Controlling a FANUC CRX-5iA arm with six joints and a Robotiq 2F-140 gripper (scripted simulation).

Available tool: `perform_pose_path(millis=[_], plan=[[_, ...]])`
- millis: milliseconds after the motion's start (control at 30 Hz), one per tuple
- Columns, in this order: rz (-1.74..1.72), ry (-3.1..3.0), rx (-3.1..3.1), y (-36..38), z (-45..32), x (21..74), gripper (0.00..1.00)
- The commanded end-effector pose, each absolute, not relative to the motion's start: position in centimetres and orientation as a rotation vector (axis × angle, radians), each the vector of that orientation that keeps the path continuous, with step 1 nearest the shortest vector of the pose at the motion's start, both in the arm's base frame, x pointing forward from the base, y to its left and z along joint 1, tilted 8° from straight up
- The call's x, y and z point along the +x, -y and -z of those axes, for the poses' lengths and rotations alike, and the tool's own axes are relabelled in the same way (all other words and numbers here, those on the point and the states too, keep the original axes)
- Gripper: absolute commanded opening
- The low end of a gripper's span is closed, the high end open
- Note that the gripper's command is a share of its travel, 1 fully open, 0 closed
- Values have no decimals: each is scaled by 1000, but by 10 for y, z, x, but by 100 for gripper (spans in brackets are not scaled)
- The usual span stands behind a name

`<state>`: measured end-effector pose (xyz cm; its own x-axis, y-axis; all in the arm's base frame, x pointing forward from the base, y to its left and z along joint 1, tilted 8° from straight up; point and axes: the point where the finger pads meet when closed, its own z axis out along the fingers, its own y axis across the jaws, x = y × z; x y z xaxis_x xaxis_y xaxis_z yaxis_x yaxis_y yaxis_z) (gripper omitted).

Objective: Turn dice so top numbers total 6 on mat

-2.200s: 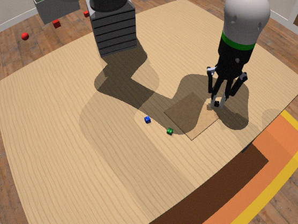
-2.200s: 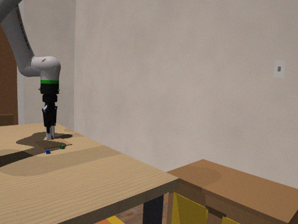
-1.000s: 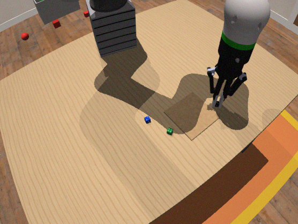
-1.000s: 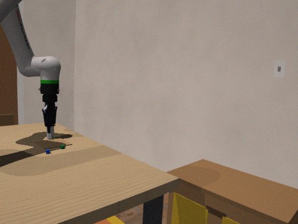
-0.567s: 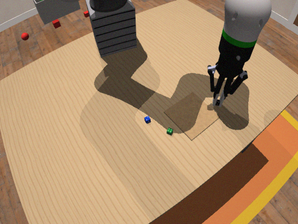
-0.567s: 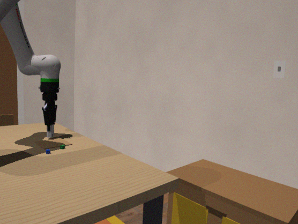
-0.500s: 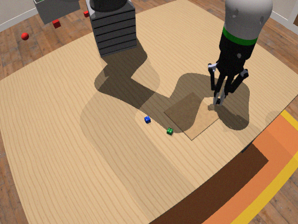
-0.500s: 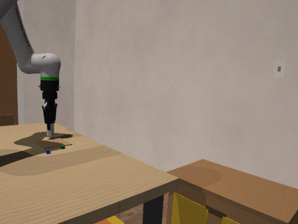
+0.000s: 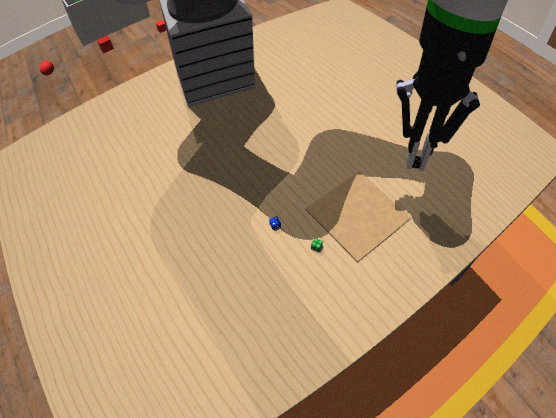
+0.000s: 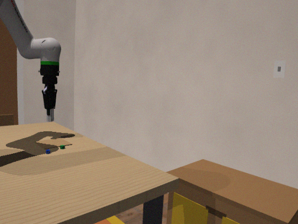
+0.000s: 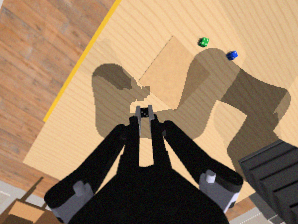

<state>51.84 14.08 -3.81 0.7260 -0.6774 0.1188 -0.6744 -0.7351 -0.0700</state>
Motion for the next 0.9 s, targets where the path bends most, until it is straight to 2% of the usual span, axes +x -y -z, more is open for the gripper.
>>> perform_pose_path(millis=[0, 300, 867], plan=[[213, -1135, -2898, -141, 32, 518, 7], [213, -1142, -2895, -140, 32, 517, 7], [189, -1946, -2378, -52, 33, 463, 7]])
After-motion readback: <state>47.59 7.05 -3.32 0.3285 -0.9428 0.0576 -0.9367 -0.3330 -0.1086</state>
